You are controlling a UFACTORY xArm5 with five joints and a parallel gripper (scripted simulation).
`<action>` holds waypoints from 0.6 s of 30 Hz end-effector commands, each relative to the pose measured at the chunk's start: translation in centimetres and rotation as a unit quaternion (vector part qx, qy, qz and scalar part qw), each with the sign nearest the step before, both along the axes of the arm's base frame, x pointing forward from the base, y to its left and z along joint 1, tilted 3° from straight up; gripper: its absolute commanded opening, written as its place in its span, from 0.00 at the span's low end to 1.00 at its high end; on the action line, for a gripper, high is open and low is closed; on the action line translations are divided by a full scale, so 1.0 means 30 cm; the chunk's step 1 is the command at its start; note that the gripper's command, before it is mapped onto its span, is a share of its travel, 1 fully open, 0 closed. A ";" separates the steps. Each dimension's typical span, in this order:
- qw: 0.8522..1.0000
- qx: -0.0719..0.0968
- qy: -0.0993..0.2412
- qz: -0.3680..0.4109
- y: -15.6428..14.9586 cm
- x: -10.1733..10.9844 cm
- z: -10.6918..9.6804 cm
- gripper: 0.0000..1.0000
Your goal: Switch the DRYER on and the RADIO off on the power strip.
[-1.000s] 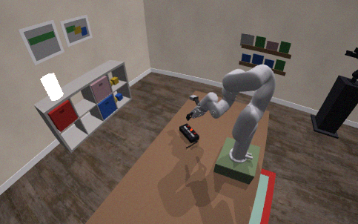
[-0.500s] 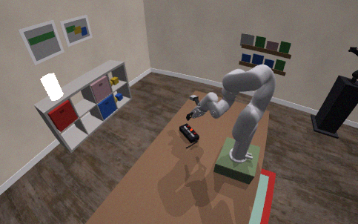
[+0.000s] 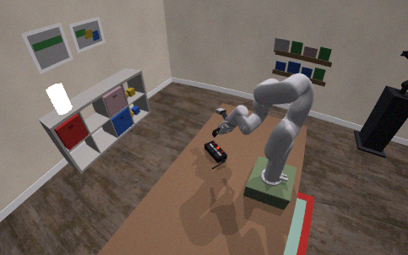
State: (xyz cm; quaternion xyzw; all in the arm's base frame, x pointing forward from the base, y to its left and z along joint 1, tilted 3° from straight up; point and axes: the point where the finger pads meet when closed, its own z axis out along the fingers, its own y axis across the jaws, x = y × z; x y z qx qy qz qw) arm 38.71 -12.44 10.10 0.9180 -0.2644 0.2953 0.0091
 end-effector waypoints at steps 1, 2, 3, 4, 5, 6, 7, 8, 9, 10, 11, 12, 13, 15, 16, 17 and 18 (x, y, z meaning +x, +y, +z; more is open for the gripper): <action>1.000 0.000 -0.001 0.000 -0.001 0.003 0.004 1.00; 1.000 0.000 -0.001 0.000 -0.001 0.003 0.004 1.00; 1.000 0.000 -0.001 0.000 -0.001 0.003 0.004 1.00; 1.000 0.000 -0.001 0.000 -0.001 0.003 0.004 1.00; 1.000 0.000 -0.001 0.000 -0.001 0.003 0.004 1.00; 1.000 0.000 -0.001 0.000 -0.001 0.003 0.004 1.00; 1.000 0.000 -0.001 0.000 -0.001 0.003 0.004 1.00; 1.000 0.000 -0.001 0.000 -0.001 0.003 0.004 1.00; 1.000 0.000 -0.001 0.000 -0.001 0.003 0.004 1.00; 1.000 -0.001 0.001 0.002 0.000 0.005 0.002 1.00; 1.000 -0.001 0.006 0.006 0.001 0.008 0.000 1.00; 1.000 -0.002 0.014 0.012 0.004 0.014 -0.004 1.00; 0.999 -0.003 0.026 0.022 0.009 0.022 -0.010 1.00; 0.997 -0.006 0.062 0.052 0.023 0.043 -0.025 1.00; 0.994 -0.007 0.085 0.072 0.033 0.054 -0.032 1.00; 0.994 -0.007 0.085 0.072 0.033 0.054 -0.032 1.00; 0.994 -0.007 0.085 0.072 0.033 0.054 -0.032 1.00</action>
